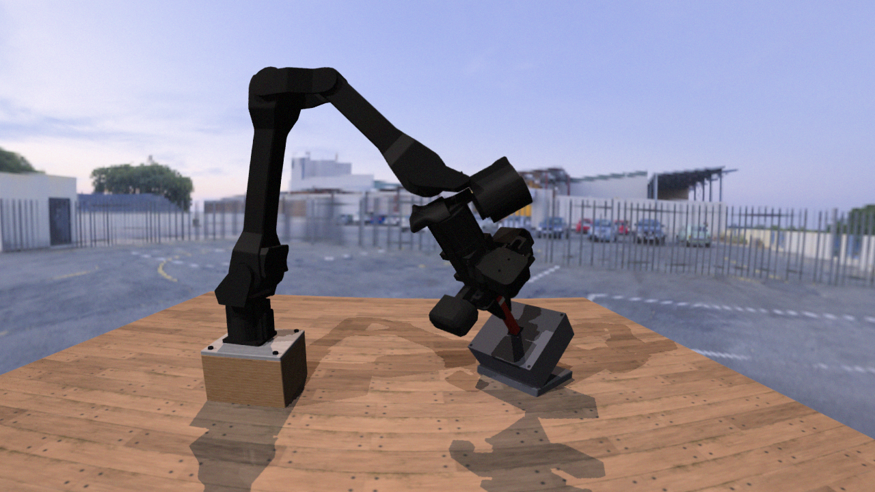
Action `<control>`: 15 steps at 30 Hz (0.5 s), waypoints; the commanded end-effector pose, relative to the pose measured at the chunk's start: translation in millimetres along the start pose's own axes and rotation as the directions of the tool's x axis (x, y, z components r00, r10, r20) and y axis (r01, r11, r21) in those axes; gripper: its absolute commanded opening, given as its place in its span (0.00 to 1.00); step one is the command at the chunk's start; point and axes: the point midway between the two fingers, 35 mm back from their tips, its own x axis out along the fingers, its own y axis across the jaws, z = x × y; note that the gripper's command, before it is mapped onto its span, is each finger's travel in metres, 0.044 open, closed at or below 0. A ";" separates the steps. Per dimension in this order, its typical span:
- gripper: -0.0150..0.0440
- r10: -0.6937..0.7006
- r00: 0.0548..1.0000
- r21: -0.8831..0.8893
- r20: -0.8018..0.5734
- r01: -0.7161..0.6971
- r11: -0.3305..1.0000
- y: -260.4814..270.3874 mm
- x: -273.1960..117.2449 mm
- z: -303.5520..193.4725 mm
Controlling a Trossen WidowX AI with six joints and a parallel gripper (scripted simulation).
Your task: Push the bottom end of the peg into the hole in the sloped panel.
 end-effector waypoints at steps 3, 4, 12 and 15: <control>0.25 0.000 1.000 0.002 0.004 0.000 1.000 0.1 4.6 1.2; 0.25 0.000 1.000 0.002 0.004 0.000 1.000 0.1 5.2 1.2; 0.25 0.000 1.000 0.002 0.004 0.000 1.000 0.2 10.7 1.3; 0.25 0.000 1.000 0.002 0.004 0.000 1.000 0.2 12.8 1.3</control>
